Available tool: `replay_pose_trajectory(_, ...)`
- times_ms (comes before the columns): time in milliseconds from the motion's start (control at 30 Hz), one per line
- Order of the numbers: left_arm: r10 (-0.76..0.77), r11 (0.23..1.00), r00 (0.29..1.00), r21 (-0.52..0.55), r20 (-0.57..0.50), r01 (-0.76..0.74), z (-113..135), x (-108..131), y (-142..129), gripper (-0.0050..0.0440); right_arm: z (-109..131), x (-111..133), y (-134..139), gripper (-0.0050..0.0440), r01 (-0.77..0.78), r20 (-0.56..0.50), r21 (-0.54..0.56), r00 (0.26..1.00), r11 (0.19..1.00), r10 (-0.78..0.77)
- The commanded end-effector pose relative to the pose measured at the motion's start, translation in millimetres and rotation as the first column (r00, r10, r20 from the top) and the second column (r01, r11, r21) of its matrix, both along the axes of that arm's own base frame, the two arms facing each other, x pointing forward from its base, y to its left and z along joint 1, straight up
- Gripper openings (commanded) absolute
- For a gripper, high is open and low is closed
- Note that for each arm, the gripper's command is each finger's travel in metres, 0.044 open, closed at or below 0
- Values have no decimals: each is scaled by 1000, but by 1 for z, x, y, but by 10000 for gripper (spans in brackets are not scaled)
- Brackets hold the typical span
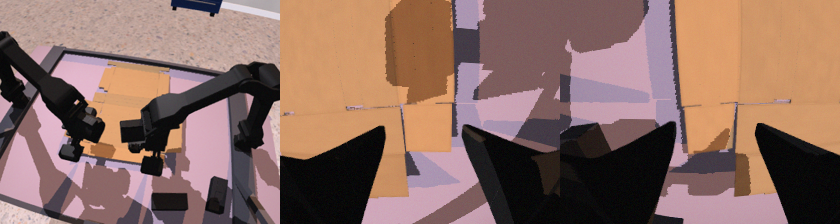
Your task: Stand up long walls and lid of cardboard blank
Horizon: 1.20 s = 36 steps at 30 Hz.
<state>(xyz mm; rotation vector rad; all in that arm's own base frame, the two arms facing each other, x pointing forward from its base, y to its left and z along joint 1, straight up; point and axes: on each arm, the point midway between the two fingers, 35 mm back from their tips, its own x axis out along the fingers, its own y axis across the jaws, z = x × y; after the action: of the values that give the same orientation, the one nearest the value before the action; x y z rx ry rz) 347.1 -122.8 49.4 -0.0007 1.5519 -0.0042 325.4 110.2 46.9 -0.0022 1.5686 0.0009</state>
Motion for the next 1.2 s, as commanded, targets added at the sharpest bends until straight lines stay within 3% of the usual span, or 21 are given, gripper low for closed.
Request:
replay_pose_trajectory(0,2,1000,1000,-12,12,-2,5,5,-4,293,4,3,1,292,2,19,12,1000,1000,-2)
replay_pose_trajectory(133,2,999,1000,-50,14,-1,-18,6,-2,293,-19,3,0,292,1,16,50,1000,999,-2)
replay_pose_trajectory(1167,1,999,1000,-51,14,-1,-21,6,-2,293,-22,4,0,292,1,16,51,1000,999,-2)
